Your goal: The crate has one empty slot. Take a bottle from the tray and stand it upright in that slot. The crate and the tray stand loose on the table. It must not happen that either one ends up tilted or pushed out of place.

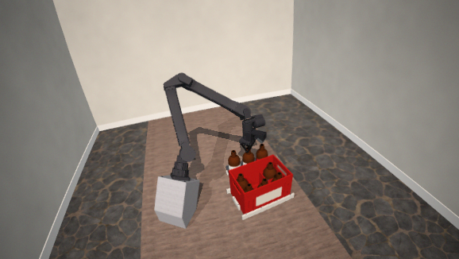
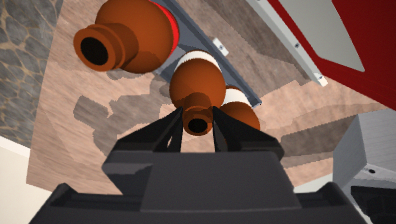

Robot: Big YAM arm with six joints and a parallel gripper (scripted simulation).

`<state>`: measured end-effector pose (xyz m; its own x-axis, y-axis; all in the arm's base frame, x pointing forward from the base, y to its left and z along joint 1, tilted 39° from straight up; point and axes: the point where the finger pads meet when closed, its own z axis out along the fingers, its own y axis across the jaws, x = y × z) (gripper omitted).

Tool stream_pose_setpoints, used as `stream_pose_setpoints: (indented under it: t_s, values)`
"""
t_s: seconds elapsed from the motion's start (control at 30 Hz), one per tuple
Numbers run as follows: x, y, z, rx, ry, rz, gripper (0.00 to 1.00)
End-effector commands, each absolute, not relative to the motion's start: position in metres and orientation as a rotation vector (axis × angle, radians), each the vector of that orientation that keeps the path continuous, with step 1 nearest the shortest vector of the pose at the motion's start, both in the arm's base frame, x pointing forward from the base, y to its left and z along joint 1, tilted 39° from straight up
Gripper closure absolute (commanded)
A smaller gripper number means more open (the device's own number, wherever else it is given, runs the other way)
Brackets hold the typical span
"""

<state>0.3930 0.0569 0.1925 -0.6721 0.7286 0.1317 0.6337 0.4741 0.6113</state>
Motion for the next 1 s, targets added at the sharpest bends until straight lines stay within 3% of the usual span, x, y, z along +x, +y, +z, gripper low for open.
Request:
stream_pose_setpoints:
  t_s: [0.0, 0.97]
  values:
    - [0.401, 0.047, 0.223, 1.156, 2.519, 0.977, 1.0]
    - [0.388, 0.033, 0.246, 1.153, 2.519, 0.975, 1.0]
